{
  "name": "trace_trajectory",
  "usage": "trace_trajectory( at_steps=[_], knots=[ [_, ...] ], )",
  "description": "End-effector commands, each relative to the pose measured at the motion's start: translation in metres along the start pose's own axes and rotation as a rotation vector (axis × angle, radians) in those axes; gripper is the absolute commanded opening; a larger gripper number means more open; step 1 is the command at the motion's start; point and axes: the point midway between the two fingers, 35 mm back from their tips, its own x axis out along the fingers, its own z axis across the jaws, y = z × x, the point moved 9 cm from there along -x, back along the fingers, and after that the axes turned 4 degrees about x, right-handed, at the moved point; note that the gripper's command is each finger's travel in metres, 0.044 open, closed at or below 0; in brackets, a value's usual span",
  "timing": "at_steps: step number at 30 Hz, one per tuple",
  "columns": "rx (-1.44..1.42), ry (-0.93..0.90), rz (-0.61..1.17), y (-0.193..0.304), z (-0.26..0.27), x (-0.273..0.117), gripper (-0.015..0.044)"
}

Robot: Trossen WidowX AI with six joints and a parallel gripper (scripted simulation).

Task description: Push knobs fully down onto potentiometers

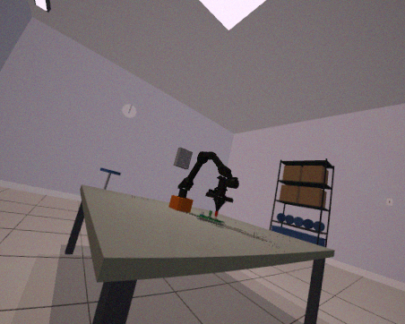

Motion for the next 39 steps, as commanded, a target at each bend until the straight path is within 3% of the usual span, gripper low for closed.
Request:
trace_trajectory(
  at_steps=[1,39],
  knots=[
    [-0.004,0.002,0.001,0.0004,-0.0001,0.0023,0.0],
    [-0.004,0.002,0.001,0.0004,-0.0001,0.0089,0.0]
  ],
)
